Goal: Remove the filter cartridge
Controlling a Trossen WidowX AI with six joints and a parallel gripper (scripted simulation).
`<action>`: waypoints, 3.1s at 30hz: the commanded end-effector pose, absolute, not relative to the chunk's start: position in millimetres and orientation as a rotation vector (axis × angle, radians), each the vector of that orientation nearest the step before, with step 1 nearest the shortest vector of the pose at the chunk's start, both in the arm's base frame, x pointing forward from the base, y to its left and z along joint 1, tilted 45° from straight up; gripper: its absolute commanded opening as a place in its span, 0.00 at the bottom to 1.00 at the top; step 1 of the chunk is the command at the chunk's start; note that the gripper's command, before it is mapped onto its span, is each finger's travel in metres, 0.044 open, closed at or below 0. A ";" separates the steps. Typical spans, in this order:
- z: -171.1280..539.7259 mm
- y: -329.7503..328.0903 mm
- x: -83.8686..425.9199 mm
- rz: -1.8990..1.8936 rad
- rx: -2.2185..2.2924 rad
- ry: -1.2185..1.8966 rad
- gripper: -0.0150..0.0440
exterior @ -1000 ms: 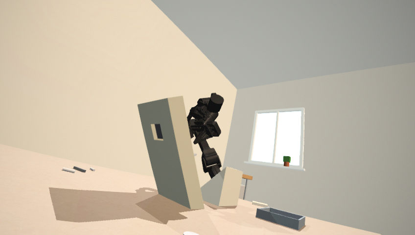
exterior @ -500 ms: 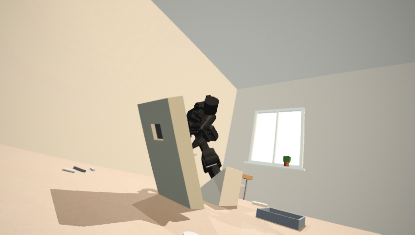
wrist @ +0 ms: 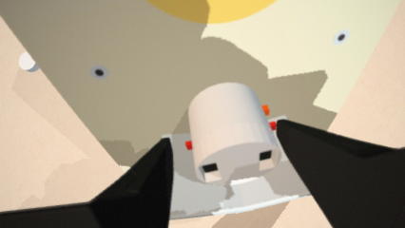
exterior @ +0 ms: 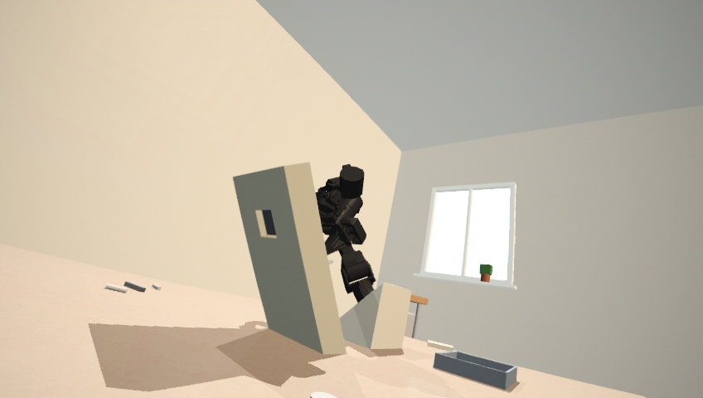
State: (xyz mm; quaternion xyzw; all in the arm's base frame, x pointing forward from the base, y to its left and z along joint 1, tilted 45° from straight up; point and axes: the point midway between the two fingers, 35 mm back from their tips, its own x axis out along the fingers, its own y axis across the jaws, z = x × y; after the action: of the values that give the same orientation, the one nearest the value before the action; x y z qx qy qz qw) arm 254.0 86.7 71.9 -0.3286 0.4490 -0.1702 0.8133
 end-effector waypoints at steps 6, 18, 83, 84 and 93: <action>72.1 87.0 253.9 -0.363 -0.701 0.958 0.67; 73.6 88.3 255.2 -0.364 -0.702 0.958 0.37; 21.2 262.4 171.7 0.086 -0.981 1.188 0.25; 16.6 267.0 166.7 0.128 -1.002 1.200 0.25; -22.0 306.1 116.6 0.538 -1.185 1.270 0.25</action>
State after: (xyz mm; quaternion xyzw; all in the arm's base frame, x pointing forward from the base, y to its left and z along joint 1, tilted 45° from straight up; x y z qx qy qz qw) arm 137.4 289.2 -8.2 -0.4924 0.5541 0.1627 0.6512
